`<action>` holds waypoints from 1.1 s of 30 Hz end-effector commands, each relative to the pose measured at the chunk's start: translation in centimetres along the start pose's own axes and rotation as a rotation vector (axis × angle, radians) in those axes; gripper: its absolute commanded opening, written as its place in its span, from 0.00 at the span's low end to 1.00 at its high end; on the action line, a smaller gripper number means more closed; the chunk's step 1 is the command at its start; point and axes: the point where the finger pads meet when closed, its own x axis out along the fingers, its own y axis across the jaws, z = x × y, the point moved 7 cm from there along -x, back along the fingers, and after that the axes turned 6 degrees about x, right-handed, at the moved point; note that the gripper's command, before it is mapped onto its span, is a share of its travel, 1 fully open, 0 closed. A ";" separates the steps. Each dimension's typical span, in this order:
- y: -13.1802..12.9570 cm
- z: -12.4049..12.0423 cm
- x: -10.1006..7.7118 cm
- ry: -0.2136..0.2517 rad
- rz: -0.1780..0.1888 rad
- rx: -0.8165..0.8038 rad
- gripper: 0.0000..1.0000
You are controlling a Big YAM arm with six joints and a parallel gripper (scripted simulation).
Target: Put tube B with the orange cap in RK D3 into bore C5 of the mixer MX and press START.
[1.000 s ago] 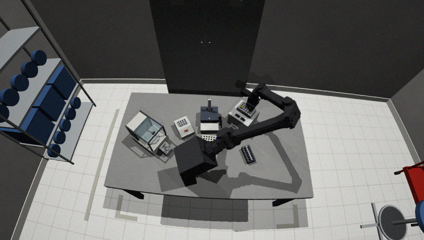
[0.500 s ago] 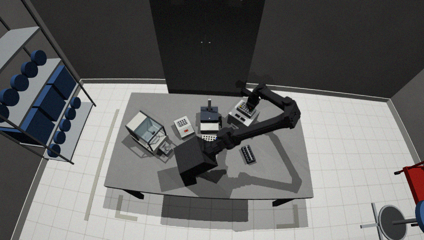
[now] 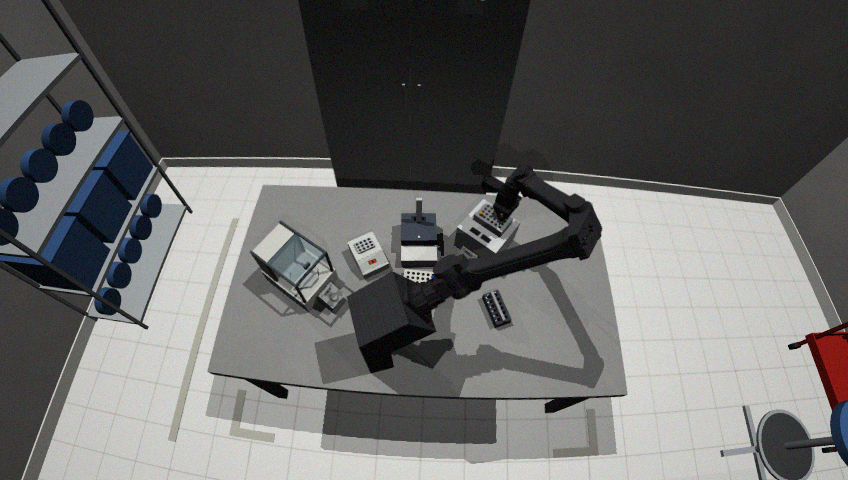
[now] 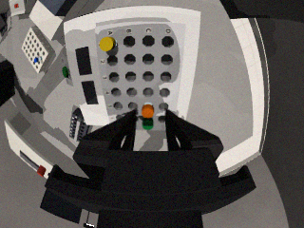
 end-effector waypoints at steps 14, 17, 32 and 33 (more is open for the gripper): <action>-1.2 0.0 -1.7 -0.014 -0.028 0.027 0.36; -1.2 0.0 -1.7 -0.014 -0.028 0.027 0.36; -1.2 0.0 -1.7 -0.014 -0.028 0.027 0.36; -1.2 0.0 -1.7 -0.014 -0.028 0.027 0.36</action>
